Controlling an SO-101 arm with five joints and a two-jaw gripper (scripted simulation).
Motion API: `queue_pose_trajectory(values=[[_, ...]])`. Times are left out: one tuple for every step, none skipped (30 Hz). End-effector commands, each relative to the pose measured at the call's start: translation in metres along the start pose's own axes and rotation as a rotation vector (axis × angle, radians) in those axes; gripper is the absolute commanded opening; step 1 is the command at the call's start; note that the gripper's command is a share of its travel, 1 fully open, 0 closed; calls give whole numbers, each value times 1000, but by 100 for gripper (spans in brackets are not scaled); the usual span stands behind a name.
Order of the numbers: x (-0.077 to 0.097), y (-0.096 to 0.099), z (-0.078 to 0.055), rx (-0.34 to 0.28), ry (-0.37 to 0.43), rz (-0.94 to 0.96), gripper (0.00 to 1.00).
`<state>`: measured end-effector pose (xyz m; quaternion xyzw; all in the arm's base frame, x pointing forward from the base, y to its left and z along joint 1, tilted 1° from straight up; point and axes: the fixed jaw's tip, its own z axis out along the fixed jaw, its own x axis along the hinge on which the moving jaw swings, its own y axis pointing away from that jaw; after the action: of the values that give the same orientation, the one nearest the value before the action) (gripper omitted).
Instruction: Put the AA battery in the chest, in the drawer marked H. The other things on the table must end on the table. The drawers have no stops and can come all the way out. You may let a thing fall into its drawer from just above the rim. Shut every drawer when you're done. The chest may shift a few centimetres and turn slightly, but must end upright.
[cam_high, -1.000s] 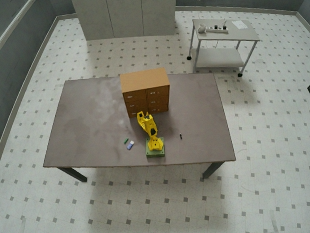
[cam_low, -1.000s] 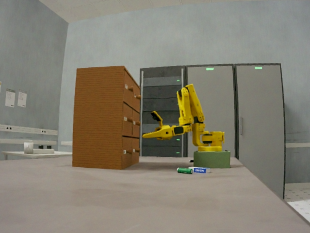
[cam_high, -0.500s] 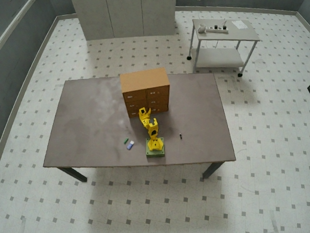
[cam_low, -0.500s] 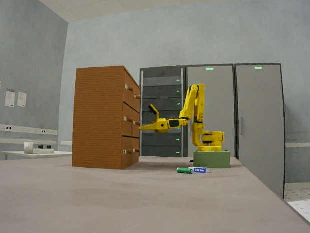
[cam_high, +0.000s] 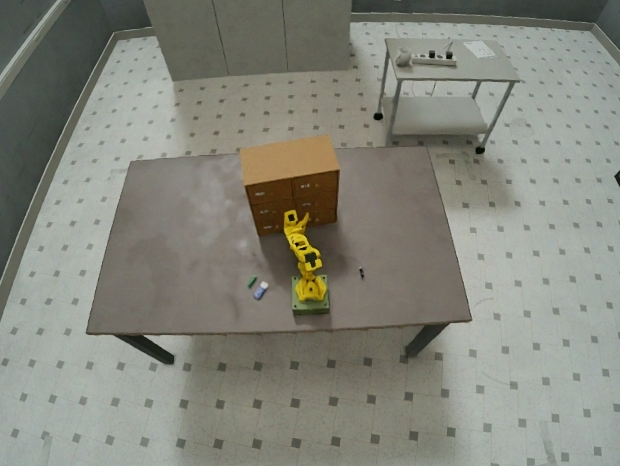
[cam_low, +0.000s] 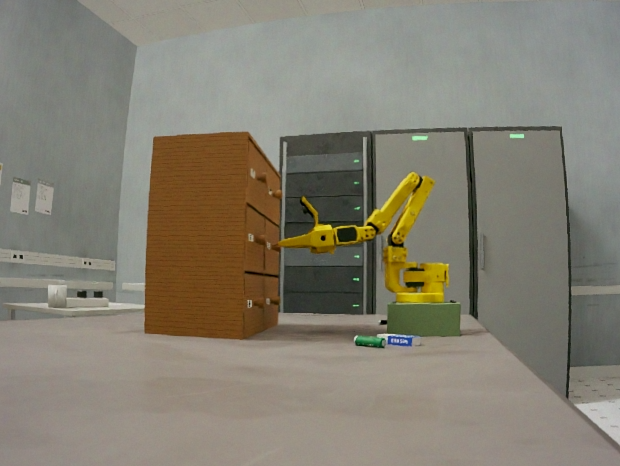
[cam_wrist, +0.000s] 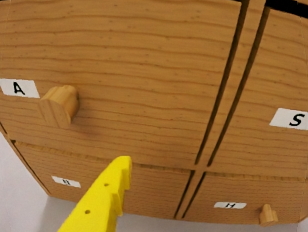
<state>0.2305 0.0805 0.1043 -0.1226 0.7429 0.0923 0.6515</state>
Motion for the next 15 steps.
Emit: queue_pose_trajectory(values=[[-4, -8, -5, 34, 24, 14, 50], [-6, -10, -6, 42, 23, 15, 50], [-7, -12, -7, 51, 22, 16, 50], [-9, -15, -8, 59, 20, 17, 50], [-10, -17, -9, 68, 19, 18, 50], [-12, -19, -10, 76, 18, 19, 50], [-13, -20, -12, 85, 16, 21, 50], [-14, -22, -13, 93, 15, 22, 50], [-15, -24, -14, 102, 14, 23, 50], [-17, -26, -15, 111, 12, 24, 50], [-18, -28, -17, 119, 11, 25, 50], [-18, -28, -17, 119, 11, 25, 50], [-18, -28, -17, 119, 11, 25, 50], [-24, -30, -18, 128, -23, 24, 50], [-23, -32, -18, 137, -20, 25, 50]])
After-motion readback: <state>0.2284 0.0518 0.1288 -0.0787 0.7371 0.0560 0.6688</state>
